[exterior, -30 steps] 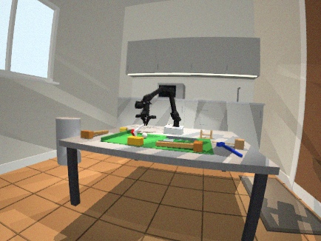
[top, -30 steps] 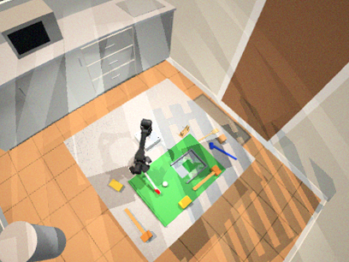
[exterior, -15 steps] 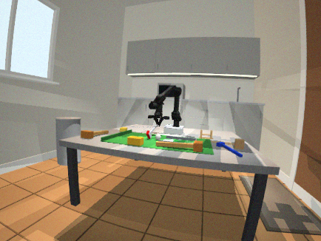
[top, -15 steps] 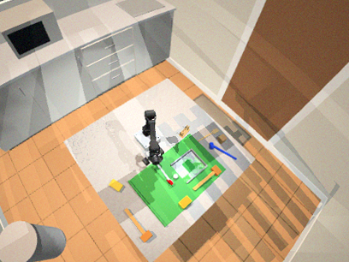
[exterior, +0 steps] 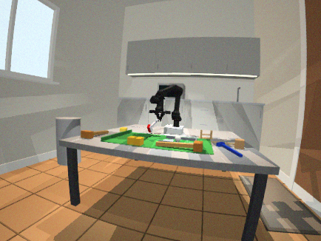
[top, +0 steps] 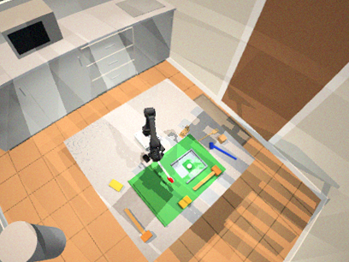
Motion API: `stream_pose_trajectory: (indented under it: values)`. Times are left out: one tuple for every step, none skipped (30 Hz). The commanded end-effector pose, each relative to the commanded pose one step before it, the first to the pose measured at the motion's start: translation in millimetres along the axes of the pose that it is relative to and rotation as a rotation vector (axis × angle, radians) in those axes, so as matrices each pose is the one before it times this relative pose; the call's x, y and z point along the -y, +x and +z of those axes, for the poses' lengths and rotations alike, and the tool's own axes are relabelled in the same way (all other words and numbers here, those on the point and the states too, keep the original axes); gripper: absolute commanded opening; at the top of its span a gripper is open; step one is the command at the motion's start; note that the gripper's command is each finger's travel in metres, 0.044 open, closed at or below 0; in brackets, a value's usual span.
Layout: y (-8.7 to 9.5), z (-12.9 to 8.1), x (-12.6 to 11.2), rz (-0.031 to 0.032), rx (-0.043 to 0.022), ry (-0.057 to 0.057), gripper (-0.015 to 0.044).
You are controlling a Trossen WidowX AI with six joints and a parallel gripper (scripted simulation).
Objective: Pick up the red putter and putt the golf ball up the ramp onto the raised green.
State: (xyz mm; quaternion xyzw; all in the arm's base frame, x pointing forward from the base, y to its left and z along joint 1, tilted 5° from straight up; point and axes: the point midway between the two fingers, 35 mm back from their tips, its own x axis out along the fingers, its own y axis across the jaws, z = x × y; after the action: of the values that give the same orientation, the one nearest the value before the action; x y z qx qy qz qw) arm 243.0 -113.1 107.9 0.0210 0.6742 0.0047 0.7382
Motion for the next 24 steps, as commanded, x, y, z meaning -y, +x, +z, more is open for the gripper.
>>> stream_pose_trajectory:
  values:
    - [-12.09,0.51,0.23,-0.00368,0.00555,-0.0027,0.0000]
    - [9.15,-0.35,-0.21,0.00245,-0.00312,0.0032,0.0000]
    - [0.00,0.00,0.00,0.00000,0.00000,0.0000,0.0000]
    - [0.00,0.00,0.00,0.00000,0.00000,0.0000,0.0000]
    - [0.00,0.00,0.00,0.00000,0.00000,0.0000,0.0000]
    - [0.00,0.00,0.00,0.00000,0.00000,0.0000,0.0000]
    - [0.00,0.00,0.00,0.00000,0.00000,0.0000,0.0000]
    - [0.00,0.00,0.00,0.00000,0.00000,0.0000,0.0000]
    - [0.00,0.00,0.00,0.00000,0.00000,0.0000,0.0000]
    - [0.00,0.00,0.00,0.00000,0.00000,0.0000,0.0000]
    - [0.00,0.00,0.00,0.00000,0.00000,0.0000,0.0000]
    - [0.00,0.00,0.00,0.00000,0.00000,0.0000,0.0000]
    - [0.00,0.00,0.00,0.00000,0.00000,0.0000,0.0000]
    - [0.00,0.00,0.00,0.00000,0.00000,0.0000,0.0000]
    - [0.00,0.00,0.00,0.00000,0.00000,0.0000,0.0000]
    - [0.00,0.00,0.00,0.00000,0.00000,0.0000,0.0000]
    - [0.00,0.00,0.00,0.00000,0.00000,0.0000,0.0000]
    - [0.00,0.00,0.00,0.00000,0.00000,0.0000,0.0000]
    - [0.00,0.00,0.00,0.00000,0.00000,0.0000,0.0000]
    - [0.00,0.00,0.00,0.00000,0.00000,0.0000,0.0000]
    - [0.00,0.00,0.00,0.00000,0.00000,0.0000,0.0000]
    - [0.00,0.00,0.00,0.00000,0.00000,0.0000,0.0000]
    - [0.00,0.00,0.00,0.00000,0.00000,0.0000,0.0000]
    - [0.00,0.00,0.00,0.00000,0.00000,0.0000,0.0000]
